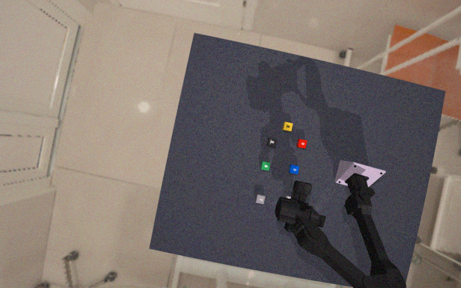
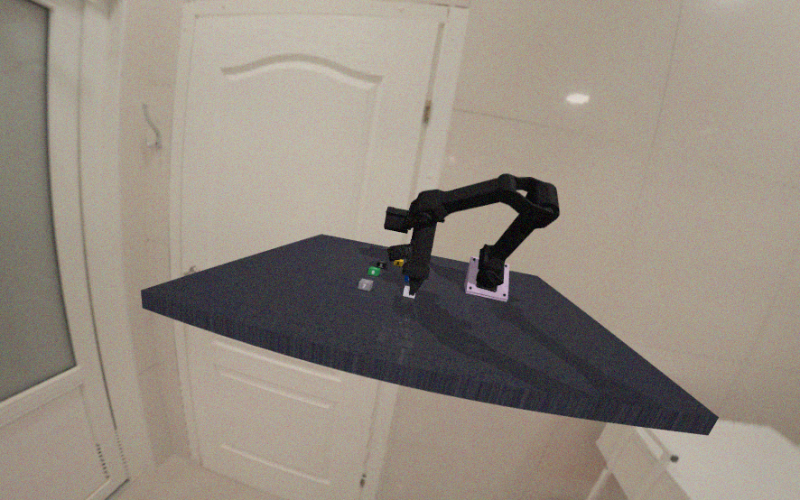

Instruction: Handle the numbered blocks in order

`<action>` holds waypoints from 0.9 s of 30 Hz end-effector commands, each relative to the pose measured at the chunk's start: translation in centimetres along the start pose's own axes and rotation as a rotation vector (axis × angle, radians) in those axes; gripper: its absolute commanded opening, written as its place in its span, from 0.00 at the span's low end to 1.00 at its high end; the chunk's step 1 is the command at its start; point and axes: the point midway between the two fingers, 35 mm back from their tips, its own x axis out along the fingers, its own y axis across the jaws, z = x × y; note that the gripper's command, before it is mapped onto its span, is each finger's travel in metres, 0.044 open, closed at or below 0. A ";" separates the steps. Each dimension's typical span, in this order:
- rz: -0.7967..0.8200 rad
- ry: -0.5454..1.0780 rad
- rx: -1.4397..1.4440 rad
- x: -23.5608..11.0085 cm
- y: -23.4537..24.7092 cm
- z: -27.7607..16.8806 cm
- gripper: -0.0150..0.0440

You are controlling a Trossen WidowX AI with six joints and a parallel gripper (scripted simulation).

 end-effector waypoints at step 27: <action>-0.023 -0.052 0.066 -8.4 -0.1 0.2 0.71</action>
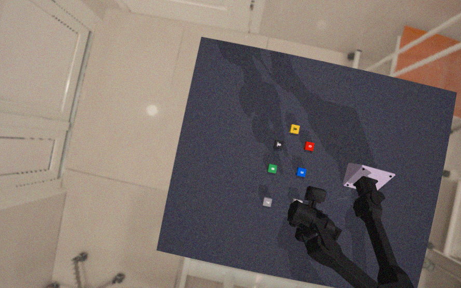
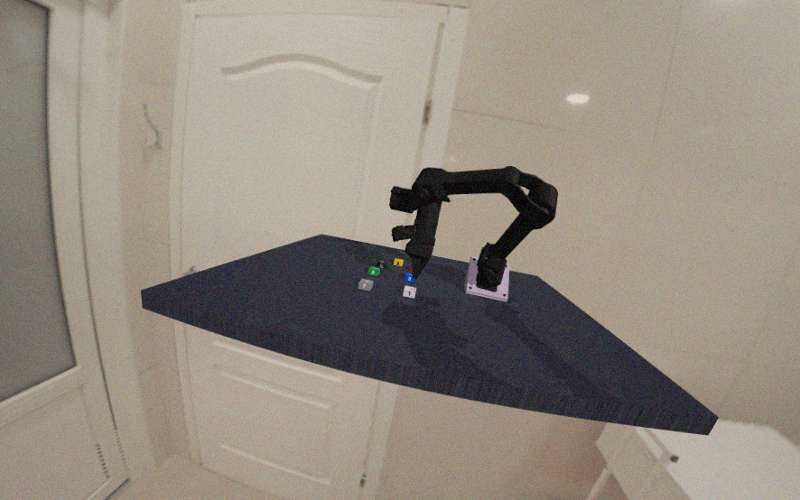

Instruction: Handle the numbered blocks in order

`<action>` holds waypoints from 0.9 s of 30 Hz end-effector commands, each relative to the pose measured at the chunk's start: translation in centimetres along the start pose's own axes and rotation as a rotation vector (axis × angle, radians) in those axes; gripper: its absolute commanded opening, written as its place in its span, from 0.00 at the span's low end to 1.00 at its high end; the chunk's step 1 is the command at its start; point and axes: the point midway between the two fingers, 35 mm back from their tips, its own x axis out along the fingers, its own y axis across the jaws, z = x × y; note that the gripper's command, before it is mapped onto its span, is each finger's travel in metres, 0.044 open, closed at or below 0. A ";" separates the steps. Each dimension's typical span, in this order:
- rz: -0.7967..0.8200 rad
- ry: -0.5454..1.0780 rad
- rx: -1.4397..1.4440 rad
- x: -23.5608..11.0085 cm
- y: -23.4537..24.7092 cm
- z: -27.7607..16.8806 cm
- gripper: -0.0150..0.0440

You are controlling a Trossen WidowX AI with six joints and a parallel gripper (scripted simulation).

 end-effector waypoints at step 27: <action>-0.005 0.010 -0.033 -6.4 -12.5 2.5 0.46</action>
